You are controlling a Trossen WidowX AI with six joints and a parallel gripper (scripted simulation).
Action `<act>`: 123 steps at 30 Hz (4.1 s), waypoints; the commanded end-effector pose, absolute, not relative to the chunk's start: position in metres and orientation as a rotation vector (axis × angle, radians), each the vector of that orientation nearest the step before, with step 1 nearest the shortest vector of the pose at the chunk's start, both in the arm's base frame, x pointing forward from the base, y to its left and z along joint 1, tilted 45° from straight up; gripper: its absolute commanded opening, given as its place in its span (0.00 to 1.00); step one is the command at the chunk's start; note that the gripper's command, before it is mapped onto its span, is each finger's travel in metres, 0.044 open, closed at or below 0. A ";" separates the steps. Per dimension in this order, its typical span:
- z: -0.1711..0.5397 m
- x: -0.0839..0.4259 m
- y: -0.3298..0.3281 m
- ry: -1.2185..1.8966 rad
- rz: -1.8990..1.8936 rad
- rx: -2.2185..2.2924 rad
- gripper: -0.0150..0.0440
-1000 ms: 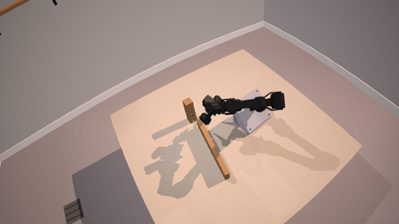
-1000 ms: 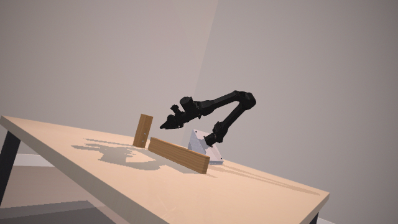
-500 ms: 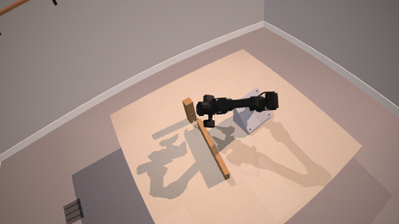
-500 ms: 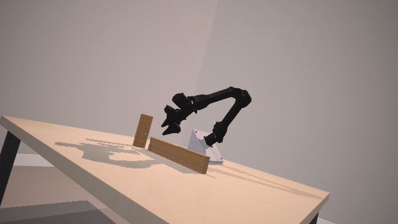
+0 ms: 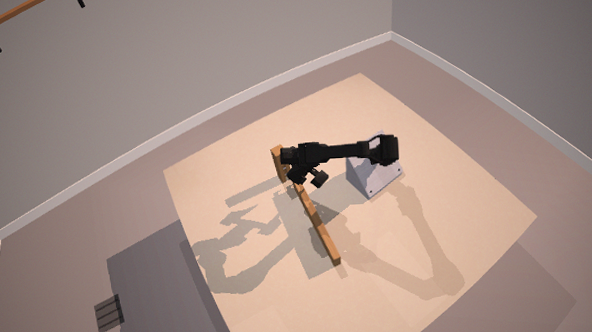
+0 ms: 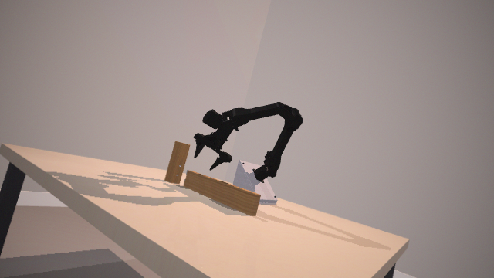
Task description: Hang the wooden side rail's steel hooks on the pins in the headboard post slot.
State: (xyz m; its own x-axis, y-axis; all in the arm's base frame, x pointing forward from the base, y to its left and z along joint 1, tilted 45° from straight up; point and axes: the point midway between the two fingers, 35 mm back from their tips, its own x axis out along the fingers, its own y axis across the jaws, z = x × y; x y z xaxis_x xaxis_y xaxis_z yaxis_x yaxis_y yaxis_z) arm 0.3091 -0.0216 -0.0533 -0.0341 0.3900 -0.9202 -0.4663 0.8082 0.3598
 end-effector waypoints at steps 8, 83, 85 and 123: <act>-0.019 0.342 -0.017 0.754 1.598 -0.562 1.00; -0.101 0.324 0.063 0.720 1.618 -0.570 1.00; -0.101 0.324 0.064 0.720 1.618 -0.570 1.00; -0.100 0.324 0.063 0.655 1.654 -0.631 0.25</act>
